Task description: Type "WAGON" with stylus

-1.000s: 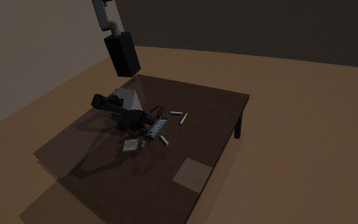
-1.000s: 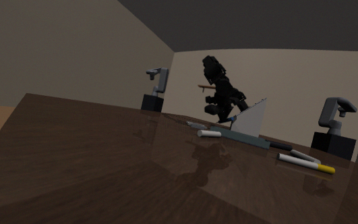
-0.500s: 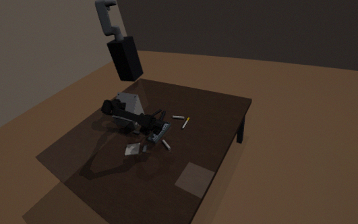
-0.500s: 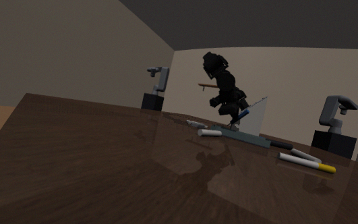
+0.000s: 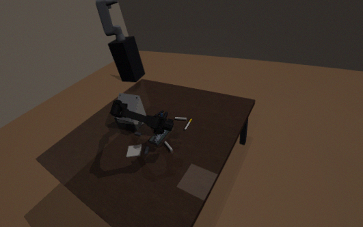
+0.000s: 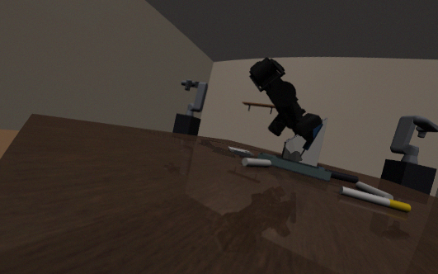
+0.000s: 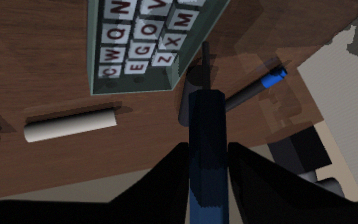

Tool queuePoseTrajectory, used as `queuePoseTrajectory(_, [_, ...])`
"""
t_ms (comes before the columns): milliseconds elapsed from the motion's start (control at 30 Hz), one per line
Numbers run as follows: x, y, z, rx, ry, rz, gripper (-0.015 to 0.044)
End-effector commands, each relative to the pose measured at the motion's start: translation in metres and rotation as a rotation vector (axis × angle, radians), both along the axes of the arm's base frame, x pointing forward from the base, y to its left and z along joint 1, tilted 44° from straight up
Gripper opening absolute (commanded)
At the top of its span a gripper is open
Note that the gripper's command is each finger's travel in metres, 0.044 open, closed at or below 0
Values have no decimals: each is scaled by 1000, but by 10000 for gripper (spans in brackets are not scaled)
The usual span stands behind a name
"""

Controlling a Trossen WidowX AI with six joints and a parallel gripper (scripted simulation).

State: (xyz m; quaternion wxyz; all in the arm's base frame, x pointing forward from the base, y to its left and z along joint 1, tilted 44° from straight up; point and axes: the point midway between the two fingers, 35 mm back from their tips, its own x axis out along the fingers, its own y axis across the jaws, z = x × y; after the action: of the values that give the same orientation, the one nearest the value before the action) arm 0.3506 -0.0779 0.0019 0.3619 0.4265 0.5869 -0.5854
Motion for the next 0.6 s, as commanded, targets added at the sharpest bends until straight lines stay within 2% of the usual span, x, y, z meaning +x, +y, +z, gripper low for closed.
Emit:
queuePoseTrajectory(0, [18,17,-3,141,-40,107,0])
queuePoseTrajectory(167, [32,31,-5,260,-83,202,0])
queuePoseTrajectory(567, [32,22,-14,264,-84,205,0])
